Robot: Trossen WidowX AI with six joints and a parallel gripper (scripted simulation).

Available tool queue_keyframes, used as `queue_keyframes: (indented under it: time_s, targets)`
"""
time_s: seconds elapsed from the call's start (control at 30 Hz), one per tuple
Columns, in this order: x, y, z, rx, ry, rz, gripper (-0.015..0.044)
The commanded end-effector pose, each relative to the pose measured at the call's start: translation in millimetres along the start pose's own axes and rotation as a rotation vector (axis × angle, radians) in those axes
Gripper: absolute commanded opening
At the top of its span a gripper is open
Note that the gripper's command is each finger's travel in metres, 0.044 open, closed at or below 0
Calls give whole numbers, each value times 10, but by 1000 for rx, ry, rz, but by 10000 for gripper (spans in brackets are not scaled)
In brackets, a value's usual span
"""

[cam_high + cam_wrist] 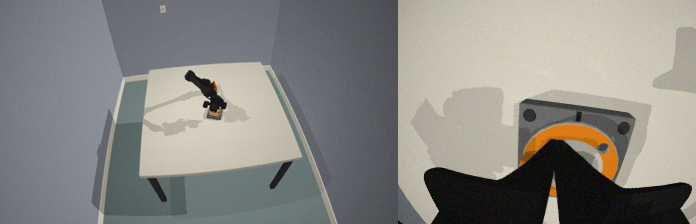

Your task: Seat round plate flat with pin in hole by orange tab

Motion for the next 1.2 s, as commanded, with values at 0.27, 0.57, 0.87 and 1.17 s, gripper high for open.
queue_keyframes:
  time_s: [0.27,0.57,0.87,1.17]
  targets:
    - [-613,-13,450,-113,-333,59,0]
    - [-626,400,398,-114,-332,58,0]
    - [-576,433,395,-114,-332,57,0]
    - [-439,446,385,-115,-331,57,0]
Point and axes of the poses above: the point midway between the two fingers, 35 mm back from their tips, its own y axis out along the fingers, its own z axis across the jaws, x = y × z, the point moved 3 cm from there along -y, back along the fingers, and after that the axes turned 2 degrees about -y, right-handed, at the moved point
